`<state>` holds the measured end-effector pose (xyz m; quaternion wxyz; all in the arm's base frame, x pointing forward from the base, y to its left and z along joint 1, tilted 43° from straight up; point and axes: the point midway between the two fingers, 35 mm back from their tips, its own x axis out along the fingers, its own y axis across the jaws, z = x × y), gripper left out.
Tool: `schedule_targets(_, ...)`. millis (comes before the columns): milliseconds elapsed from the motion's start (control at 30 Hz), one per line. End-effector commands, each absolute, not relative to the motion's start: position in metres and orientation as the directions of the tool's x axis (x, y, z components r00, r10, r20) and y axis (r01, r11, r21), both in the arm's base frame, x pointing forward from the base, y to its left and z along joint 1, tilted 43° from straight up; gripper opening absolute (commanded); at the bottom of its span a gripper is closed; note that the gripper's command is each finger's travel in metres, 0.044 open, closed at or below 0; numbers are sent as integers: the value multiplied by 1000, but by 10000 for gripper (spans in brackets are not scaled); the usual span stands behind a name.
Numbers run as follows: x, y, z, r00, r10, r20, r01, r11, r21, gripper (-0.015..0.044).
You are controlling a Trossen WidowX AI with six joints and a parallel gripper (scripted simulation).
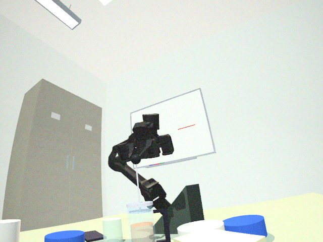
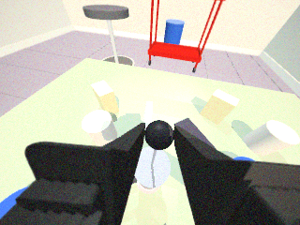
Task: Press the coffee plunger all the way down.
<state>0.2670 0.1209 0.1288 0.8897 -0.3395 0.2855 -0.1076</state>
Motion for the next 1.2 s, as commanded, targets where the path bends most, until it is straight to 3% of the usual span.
schedule_targets(0,266,114,119,805,-390,-446,-7,747,-665,116)
schedule_targets(1167,267,78,74,804,-389,-449,-8,748,-663,116)
